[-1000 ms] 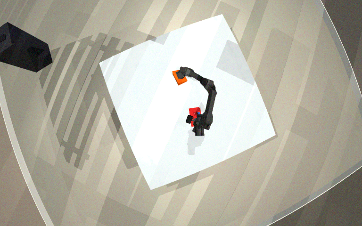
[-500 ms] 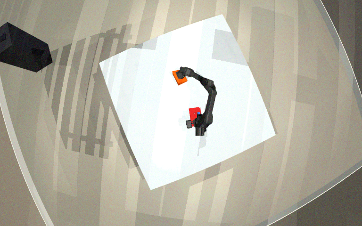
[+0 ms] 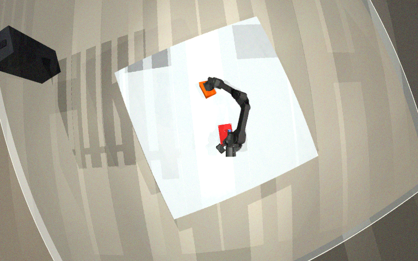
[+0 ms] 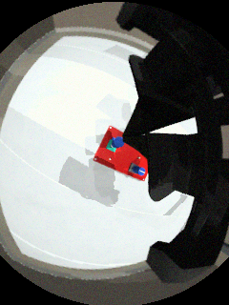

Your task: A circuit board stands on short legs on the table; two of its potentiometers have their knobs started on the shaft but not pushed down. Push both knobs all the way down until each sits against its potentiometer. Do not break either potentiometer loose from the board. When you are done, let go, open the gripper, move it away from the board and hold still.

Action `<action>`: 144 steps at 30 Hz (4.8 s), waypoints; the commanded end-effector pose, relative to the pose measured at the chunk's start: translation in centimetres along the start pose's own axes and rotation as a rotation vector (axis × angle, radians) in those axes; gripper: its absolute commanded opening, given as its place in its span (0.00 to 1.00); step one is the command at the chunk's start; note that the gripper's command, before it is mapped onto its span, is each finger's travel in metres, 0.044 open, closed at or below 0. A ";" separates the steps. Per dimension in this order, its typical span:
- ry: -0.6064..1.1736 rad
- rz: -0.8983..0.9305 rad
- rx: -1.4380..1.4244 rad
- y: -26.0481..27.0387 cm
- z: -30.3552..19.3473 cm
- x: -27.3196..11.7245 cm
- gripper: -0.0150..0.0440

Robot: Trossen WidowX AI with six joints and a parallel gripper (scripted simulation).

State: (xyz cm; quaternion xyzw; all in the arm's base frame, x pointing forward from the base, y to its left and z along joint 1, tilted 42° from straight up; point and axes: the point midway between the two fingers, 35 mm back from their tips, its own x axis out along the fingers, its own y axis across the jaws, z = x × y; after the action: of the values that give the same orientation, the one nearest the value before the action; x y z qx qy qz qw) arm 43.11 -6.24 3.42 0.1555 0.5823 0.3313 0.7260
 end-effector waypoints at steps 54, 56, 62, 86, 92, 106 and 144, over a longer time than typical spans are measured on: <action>0.009 0.000 -1.968 0.0 -0.1 0.6 0.25; 0.009 0.001 -2.038 0.0 -0.1 0.6 0.25; 0.009 0.002 -2.223 0.0 -0.1 0.7 0.25; 0.009 0.002 -2.229 0.1 -0.4 2.8 0.25; 0.009 0.002 -2.229 0.1 -0.4 2.7 0.25; 0.009 0.002 -2.229 0.1 -0.4 3.1 0.25; 0.008 0.002 -2.229 0.2 -0.6 4.1 0.25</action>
State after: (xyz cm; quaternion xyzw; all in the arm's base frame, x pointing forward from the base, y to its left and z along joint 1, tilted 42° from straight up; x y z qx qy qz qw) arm 42.86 -4.03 0.73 -0.5852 -0.0369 0.6674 0.4592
